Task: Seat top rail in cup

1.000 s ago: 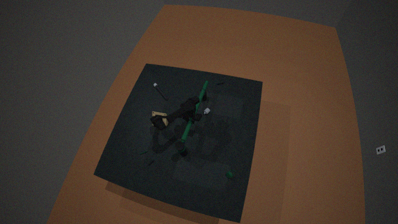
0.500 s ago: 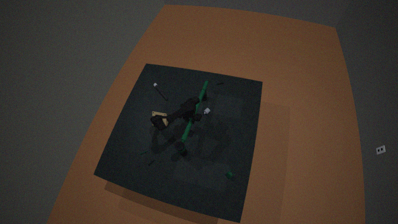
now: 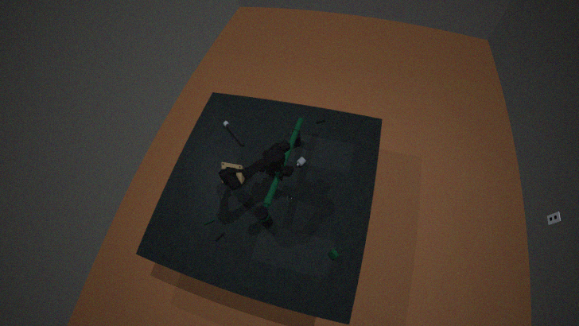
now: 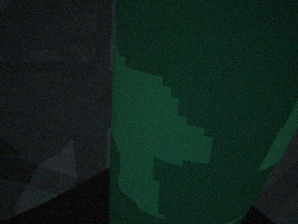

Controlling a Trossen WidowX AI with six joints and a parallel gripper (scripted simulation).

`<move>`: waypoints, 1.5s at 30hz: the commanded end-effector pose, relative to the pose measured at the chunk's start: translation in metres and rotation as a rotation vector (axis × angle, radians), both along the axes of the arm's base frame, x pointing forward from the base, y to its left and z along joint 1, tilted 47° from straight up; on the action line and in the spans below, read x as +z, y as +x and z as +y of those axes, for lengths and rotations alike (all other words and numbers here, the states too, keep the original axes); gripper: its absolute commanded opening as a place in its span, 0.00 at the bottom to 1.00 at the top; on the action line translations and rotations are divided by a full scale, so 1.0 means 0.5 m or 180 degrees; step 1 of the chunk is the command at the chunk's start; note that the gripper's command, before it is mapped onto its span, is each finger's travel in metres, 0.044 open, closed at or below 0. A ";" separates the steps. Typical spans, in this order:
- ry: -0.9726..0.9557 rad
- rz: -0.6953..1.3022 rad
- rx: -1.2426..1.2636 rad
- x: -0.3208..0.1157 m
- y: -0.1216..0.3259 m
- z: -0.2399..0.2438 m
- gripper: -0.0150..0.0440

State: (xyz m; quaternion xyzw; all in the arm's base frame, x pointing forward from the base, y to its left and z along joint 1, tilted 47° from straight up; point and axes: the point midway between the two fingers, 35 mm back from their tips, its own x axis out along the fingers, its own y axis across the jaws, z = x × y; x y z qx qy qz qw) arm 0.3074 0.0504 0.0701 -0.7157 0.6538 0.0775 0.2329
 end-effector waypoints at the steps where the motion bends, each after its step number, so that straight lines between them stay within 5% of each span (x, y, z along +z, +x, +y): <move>1: -0.0025 -0.0001 0.0032 0.006 0.002 -0.002 0.25; 45: 0.0000 -0.0002 0.0004 0.025 -0.002 -0.015 0.25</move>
